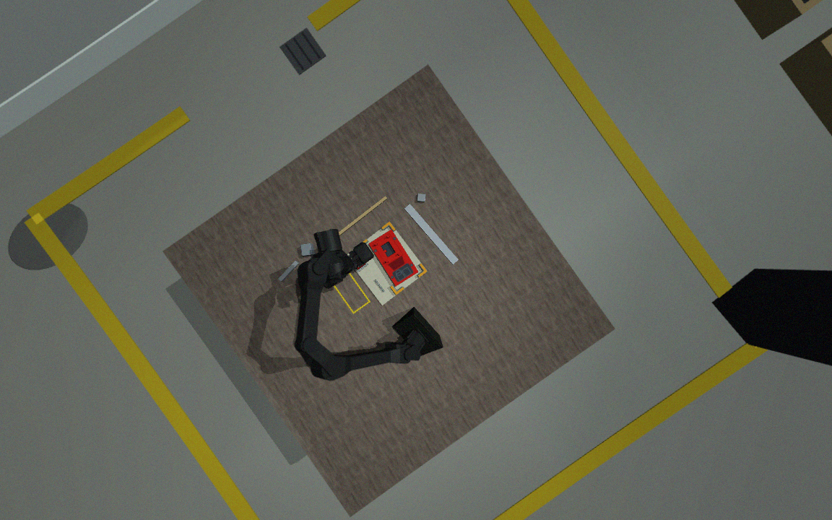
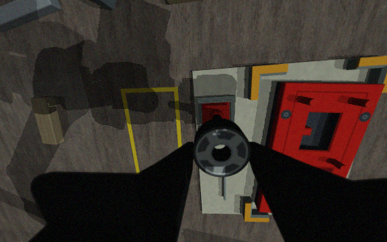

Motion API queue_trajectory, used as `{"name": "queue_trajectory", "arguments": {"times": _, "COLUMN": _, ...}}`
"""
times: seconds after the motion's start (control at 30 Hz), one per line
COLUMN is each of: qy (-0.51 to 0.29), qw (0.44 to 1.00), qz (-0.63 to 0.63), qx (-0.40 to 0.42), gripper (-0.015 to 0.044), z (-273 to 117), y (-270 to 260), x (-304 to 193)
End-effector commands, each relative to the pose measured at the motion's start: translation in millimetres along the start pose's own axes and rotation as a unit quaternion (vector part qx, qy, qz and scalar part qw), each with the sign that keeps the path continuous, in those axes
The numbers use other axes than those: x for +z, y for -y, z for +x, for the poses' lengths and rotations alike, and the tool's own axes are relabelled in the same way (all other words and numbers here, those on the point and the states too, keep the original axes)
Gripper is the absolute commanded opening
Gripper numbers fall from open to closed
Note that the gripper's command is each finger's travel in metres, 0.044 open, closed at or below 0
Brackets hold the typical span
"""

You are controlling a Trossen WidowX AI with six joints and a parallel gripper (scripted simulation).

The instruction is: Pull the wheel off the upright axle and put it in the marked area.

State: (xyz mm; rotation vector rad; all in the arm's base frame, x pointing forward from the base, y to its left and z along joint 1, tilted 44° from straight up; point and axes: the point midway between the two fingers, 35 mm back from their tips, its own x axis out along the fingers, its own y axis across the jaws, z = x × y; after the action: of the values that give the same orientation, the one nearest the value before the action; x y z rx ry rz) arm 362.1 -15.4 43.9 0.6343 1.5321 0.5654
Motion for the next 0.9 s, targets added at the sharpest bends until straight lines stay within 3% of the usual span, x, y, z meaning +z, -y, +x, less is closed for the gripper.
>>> {"name": "queue_trajectory", "arguments": {"times": 0.0, "qy": -0.002, "qw": 1.0, "qz": 0.001, "qx": 0.0, "gripper": 0.0, "z": 1.0, "y": -7.0, "x": -2.9}}
{"name": "queue_trajectory", "arguments": {"times": 0.87, "qy": -0.002, "qw": 1.0, "qz": 0.002, "qx": -0.001, "gripper": 0.0, "z": -6.4, "y": -78.4, "x": -44.6}}
